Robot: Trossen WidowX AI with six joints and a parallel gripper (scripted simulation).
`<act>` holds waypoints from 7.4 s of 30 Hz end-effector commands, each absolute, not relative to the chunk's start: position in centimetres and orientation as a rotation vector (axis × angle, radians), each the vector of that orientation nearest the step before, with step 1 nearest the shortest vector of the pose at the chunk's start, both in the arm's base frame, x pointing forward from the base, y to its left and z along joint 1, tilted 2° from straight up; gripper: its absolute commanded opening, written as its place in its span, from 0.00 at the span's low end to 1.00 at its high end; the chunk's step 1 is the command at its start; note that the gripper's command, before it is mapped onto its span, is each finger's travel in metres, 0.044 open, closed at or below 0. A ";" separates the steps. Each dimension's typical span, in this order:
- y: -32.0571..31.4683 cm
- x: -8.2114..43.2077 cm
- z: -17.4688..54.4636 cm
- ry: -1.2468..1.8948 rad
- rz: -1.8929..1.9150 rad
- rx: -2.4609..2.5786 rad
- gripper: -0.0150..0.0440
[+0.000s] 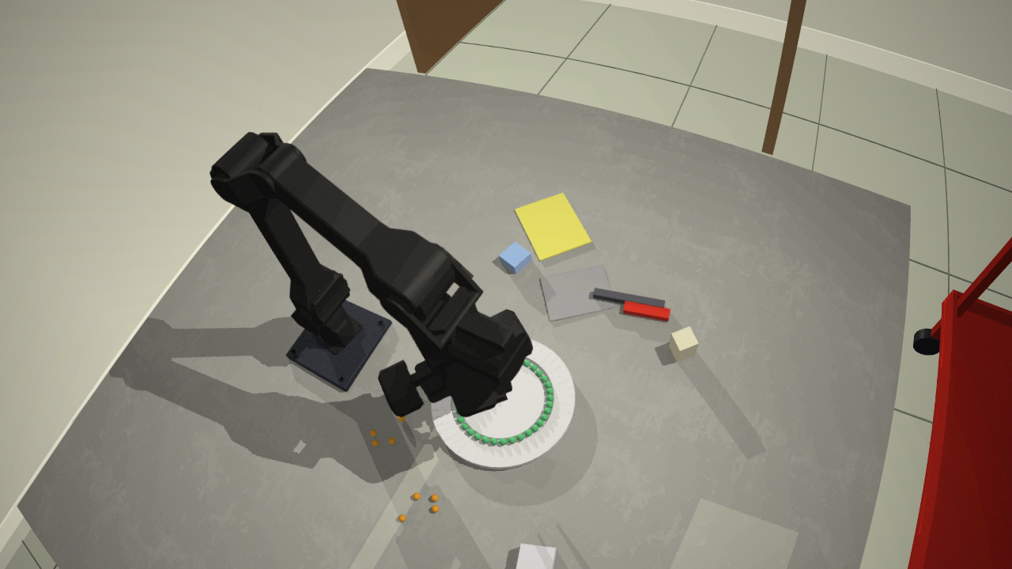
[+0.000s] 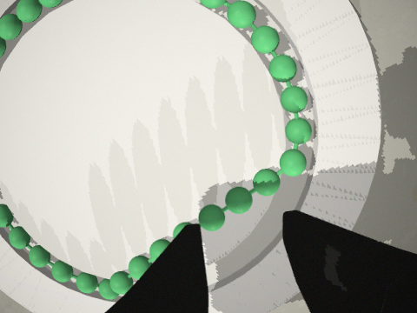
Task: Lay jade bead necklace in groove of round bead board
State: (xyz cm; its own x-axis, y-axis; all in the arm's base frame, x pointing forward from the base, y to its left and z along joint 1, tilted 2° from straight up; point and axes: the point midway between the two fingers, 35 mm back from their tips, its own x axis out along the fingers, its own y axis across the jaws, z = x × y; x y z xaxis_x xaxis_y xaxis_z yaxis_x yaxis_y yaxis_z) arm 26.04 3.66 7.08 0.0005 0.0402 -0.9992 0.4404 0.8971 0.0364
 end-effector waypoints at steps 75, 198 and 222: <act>1.2 25.9 4.3 1.394 -0.876 0.933 0.25; 1.9 25.6 8.0 1.175 1.237 -1.193 0.46; 2.0 25.7 7.1 1.170 1.225 -1.190 0.46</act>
State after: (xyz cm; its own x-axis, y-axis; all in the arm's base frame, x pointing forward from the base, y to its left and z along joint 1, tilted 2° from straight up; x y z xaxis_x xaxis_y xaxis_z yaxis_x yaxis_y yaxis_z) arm 25.65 2.00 7.08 0.0058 0.0389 -0.9992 -1.0000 -0.0068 -0.0061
